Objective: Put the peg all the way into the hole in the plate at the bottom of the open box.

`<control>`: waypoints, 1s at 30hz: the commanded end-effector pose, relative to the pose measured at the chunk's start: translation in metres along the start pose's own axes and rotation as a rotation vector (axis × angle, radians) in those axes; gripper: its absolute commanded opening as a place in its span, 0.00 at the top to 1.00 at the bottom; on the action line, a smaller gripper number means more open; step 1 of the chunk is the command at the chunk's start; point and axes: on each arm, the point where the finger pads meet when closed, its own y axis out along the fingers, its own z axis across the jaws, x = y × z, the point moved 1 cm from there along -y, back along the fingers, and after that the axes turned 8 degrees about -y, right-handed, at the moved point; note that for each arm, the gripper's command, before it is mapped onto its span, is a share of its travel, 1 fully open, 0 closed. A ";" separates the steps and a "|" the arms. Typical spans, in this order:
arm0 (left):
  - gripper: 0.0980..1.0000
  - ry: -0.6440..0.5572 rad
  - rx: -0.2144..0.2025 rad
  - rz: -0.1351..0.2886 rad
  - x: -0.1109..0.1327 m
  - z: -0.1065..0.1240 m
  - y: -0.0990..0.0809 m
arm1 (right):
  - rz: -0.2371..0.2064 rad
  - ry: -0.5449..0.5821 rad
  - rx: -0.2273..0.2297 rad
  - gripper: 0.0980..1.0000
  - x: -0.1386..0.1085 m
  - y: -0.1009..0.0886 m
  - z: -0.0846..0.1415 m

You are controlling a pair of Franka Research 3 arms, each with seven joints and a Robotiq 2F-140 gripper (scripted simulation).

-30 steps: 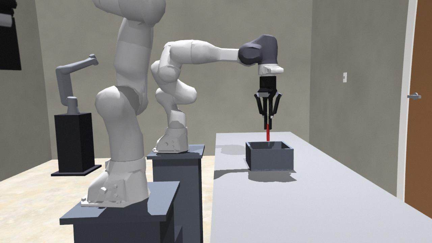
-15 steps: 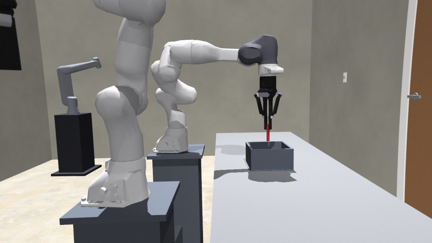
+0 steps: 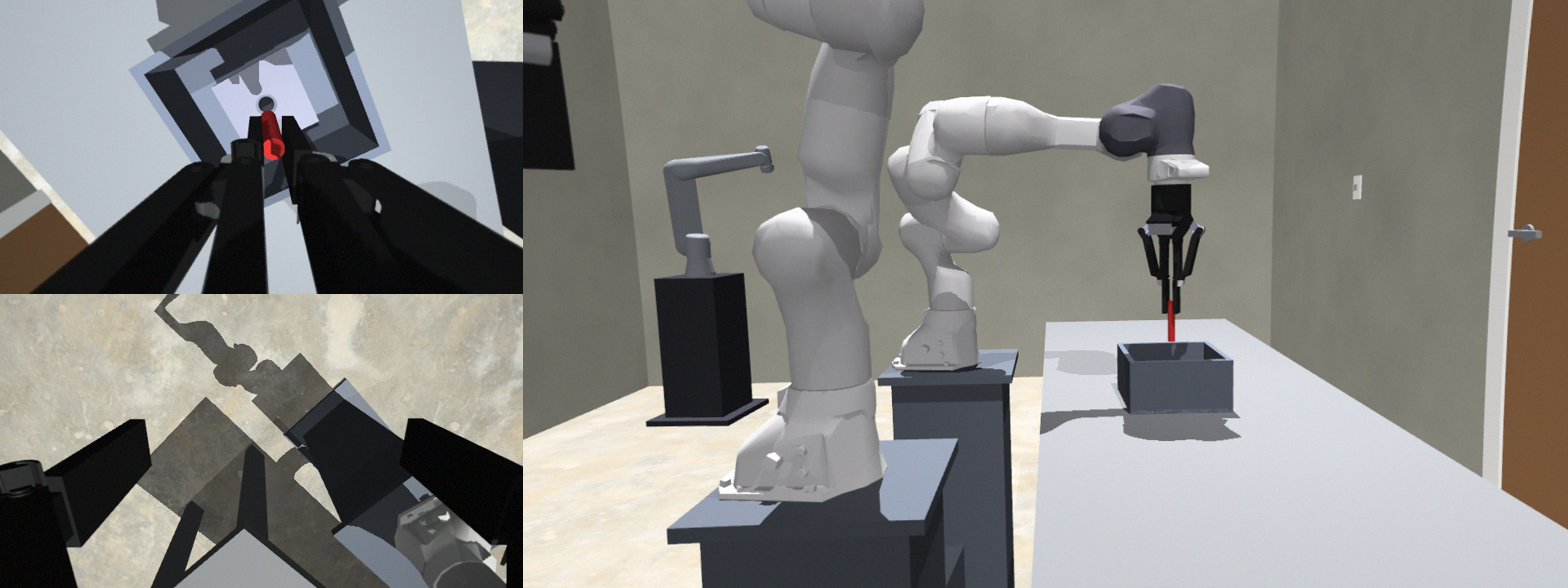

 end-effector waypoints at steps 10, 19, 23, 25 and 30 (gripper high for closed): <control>1.00 -0.005 0.002 0.002 -0.001 0.000 0.001 | 0.002 0.006 -0.001 0.00 0.000 0.000 -0.001; 1.00 -0.005 0.002 0.002 -0.001 0.000 0.011 | 0.002 0.006 -0.001 0.00 0.000 0.000 -0.001; 1.00 -0.005 0.002 0.002 -0.001 0.000 0.015 | 0.002 0.006 -0.001 0.00 0.000 0.000 -0.001; 1.00 -0.005 0.002 0.002 -0.001 0.000 0.020 | 0.002 0.006 -0.001 0.00 0.000 0.000 -0.001; 1.00 -0.005 0.002 0.002 -0.001 0.000 0.034 | 0.002 0.006 -0.001 0.00 0.000 0.000 -0.001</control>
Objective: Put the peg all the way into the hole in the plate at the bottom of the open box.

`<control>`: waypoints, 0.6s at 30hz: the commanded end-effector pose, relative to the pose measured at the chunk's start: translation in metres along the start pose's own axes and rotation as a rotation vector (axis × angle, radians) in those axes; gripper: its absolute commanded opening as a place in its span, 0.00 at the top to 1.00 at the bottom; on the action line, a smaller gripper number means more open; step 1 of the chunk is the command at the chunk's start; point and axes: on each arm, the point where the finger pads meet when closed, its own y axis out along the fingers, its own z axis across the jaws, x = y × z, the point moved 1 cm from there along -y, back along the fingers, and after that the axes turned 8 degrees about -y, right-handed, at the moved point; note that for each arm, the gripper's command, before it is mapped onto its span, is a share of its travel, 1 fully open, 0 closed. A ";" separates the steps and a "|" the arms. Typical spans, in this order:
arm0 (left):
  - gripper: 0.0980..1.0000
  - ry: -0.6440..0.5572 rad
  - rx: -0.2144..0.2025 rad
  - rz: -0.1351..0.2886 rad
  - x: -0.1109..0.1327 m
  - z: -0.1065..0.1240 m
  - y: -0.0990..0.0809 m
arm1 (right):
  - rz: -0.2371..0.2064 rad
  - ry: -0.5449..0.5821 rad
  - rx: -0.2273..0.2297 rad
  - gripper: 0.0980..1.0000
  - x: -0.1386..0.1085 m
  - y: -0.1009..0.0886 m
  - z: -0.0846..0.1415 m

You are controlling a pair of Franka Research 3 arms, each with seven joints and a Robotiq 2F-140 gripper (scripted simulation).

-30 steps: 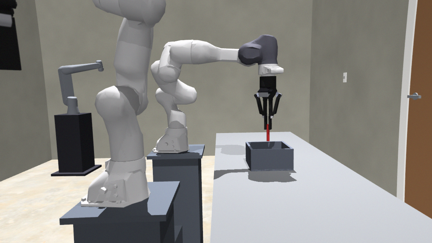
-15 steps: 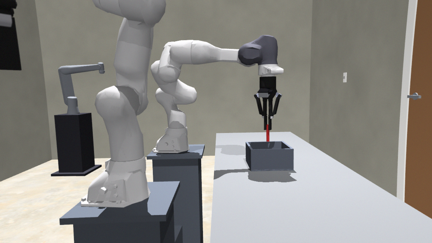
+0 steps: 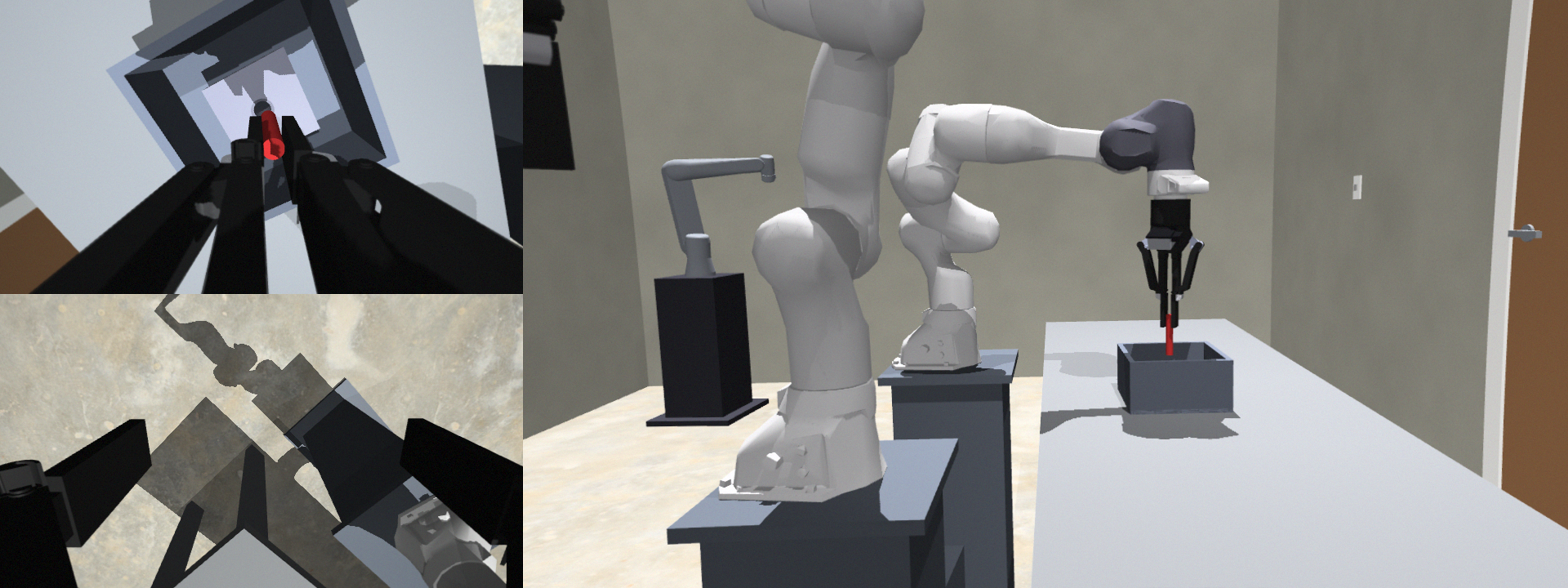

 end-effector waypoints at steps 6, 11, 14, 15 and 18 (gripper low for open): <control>1.00 0.007 -0.010 0.002 -0.001 -0.003 0.019 | 0.002 0.006 -0.001 0.00 0.000 0.000 -0.001; 1.00 0.007 -0.010 0.002 -0.001 -0.003 0.023 | 0.002 0.006 -0.001 0.00 0.000 0.000 -0.001; 1.00 0.007 -0.010 0.002 -0.001 -0.003 0.026 | 0.002 0.006 -0.001 0.00 0.000 0.000 -0.001; 1.00 0.007 -0.010 0.002 -0.001 -0.003 0.026 | 0.002 0.006 -0.001 0.00 0.000 0.000 -0.001; 1.00 0.007 -0.010 0.002 -0.001 -0.003 0.027 | 0.002 0.006 -0.001 0.00 0.000 0.000 -0.001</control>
